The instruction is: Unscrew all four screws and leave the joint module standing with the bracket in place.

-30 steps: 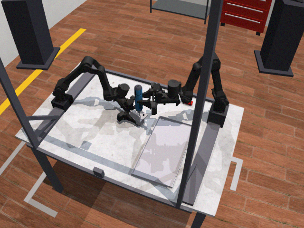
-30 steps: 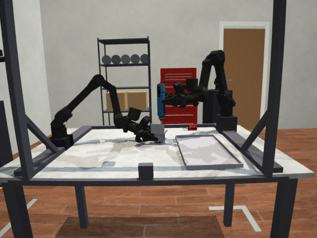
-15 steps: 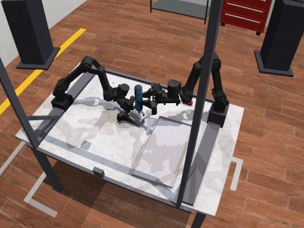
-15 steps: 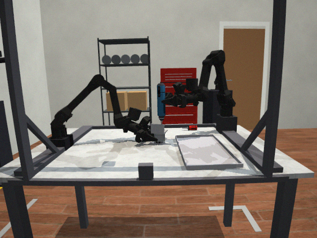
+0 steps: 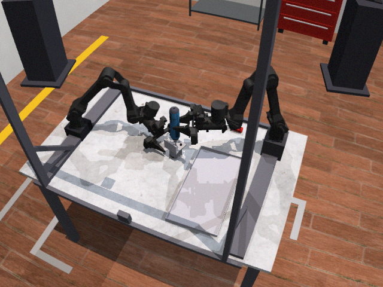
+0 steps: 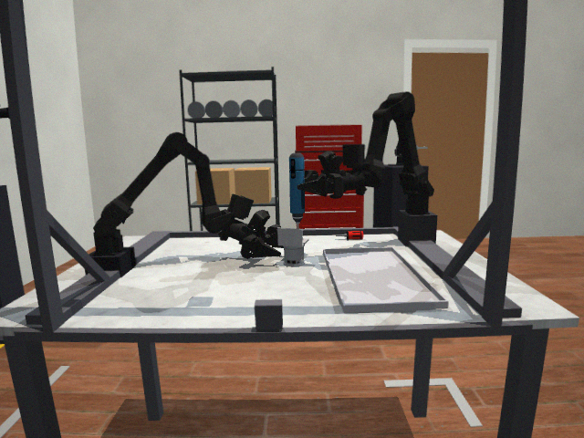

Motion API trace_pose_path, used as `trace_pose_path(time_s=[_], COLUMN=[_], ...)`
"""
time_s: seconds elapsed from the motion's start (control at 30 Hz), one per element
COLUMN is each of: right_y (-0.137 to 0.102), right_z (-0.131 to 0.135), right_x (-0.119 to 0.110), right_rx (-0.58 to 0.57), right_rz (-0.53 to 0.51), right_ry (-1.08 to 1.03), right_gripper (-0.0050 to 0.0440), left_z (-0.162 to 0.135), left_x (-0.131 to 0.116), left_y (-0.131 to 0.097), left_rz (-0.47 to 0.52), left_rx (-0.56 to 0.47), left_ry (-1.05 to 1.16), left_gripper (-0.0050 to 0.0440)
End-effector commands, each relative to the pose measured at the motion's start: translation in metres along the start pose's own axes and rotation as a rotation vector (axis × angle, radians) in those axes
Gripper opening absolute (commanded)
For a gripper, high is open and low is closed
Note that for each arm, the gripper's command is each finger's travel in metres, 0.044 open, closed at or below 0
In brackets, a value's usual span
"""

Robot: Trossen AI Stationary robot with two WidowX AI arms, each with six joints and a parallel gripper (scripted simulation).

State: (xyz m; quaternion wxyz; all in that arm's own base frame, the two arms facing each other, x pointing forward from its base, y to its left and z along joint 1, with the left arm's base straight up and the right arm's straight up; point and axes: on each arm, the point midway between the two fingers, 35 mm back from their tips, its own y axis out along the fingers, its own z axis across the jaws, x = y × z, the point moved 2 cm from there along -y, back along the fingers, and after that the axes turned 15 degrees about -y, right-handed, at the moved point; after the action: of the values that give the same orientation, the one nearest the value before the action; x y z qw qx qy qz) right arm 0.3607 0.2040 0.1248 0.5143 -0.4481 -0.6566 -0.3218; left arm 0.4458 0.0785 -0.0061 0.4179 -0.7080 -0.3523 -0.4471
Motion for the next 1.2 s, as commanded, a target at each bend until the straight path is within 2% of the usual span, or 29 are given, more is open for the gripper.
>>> trace_pose_path(time_s=[0.0, 0.03, 0.27, 0.4, 0.77, 1.17], right_y=[0.001, 0.001, 0.001, 0.001, 0.001, 0.001], right_z=[-0.004, -0.004, -0.004, -0.004, -0.004, -0.004], right_x=[0.008, 0.008, 0.008, 0.008, 0.008, 0.008], right_rx=[-0.012, -0.012, -0.012, -0.012, -0.012, -0.012], right_rz=[-0.020, -0.020, -0.020, -0.020, -0.020, -0.020], right_ry=[0.003, 0.003, 0.003, 0.003, 0.003, 0.003], right_gripper=[0.0160, 0.0160, 0.0160, 0.0160, 0.0160, 0.0160], left_z=[0.001, 0.001, 0.007, 0.031, 0.047, 0.052], left_x=[0.015, 0.015, 0.019, 0.032, 0.045, 0.059], left_y=[-0.029, -0.034, -0.031, -0.047, -0.047, -0.048], left_rz=[-0.028, -0.027, -0.012, -0.014, 0.078, 0.150], left_rx=[0.005, 0.005, 0.008, 0.094, 0.047, -0.013], left_ry=[0.029, 0.028, 0.041, 0.088, 0.122, 0.143], left_gripper=[0.0400, 0.0400, 0.0400, 0.0400, 0.0400, 0.0400])
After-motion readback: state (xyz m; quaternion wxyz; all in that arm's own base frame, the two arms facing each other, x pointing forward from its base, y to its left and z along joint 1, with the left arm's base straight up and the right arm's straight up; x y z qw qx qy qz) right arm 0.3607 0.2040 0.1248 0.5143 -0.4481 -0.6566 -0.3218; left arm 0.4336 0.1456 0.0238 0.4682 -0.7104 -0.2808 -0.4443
